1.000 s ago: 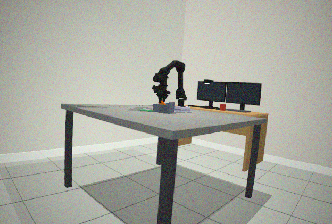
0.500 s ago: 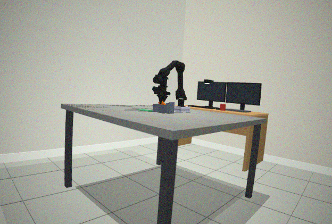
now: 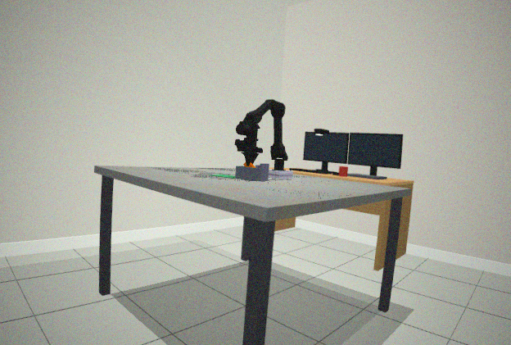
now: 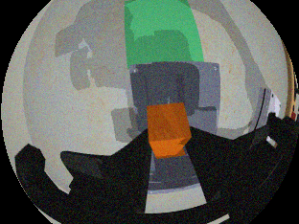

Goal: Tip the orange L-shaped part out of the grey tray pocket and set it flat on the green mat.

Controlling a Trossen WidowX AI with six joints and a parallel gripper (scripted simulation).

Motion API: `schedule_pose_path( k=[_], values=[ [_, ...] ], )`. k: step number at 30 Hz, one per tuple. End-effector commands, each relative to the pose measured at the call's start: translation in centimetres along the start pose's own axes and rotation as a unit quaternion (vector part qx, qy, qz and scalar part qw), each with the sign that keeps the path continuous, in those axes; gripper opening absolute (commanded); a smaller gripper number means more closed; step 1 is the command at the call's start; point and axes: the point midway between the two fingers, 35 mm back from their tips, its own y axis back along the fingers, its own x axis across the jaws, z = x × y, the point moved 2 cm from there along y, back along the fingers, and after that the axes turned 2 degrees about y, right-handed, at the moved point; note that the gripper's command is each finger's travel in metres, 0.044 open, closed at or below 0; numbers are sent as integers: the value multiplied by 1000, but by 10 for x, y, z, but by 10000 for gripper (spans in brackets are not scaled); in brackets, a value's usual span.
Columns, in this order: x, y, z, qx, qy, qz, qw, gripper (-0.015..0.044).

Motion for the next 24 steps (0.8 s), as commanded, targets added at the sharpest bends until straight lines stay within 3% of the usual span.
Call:
schedule_pose_path(
  k=[1, 24],
  values=[
    [0, 0, 0, 0, 0, 1, 1000, 0],
    [-1, 32, 0, 2, -1, -3, 1000, 0]
  ],
)
